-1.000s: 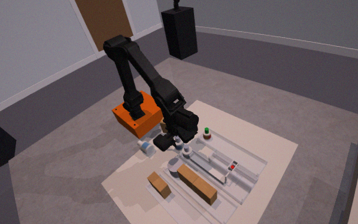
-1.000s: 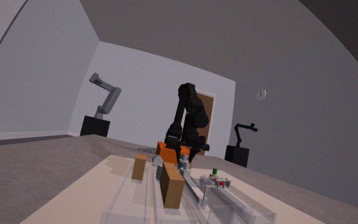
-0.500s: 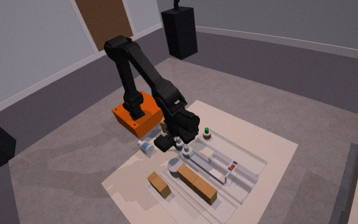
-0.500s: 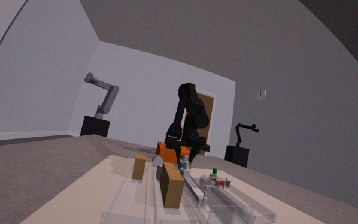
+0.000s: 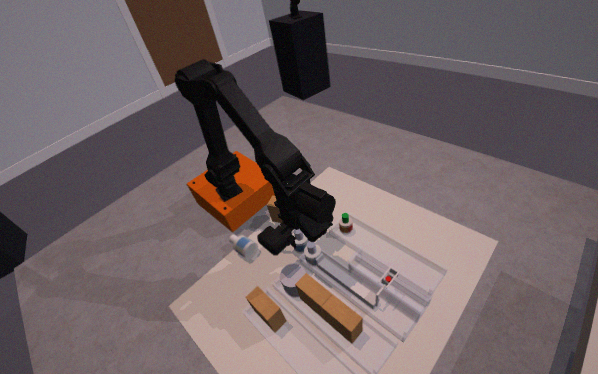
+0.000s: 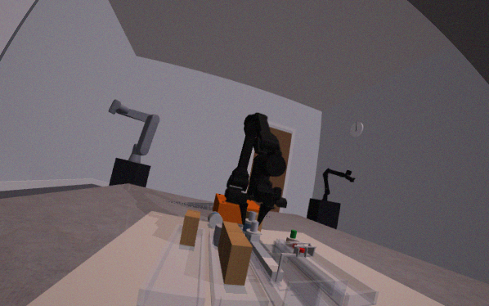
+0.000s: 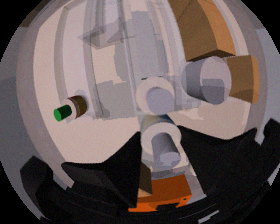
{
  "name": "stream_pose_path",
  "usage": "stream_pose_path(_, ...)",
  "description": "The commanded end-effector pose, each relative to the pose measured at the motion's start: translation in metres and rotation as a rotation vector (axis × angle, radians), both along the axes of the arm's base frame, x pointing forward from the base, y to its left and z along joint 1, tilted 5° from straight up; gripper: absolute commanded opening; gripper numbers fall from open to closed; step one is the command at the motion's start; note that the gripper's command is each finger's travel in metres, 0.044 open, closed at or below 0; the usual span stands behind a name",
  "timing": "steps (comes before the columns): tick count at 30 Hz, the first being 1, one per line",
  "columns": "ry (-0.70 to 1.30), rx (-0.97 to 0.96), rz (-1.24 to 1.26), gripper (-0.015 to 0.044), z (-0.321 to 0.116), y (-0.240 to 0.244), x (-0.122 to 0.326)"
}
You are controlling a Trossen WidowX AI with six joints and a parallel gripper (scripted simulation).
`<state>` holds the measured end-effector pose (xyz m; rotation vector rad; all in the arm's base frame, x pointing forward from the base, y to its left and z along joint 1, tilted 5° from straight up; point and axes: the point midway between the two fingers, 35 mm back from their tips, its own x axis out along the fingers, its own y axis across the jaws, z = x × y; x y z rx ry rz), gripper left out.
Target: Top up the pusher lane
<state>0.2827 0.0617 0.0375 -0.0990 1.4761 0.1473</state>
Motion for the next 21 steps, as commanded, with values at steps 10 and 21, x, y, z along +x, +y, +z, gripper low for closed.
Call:
stream_pose_path(10,-0.018,0.0,-0.004,0.0,0.0032,0.0013,0.0108)
stream_pose_path(21,-0.018,0.0,-0.004,0.0,0.0038,0.0019,0.0149)
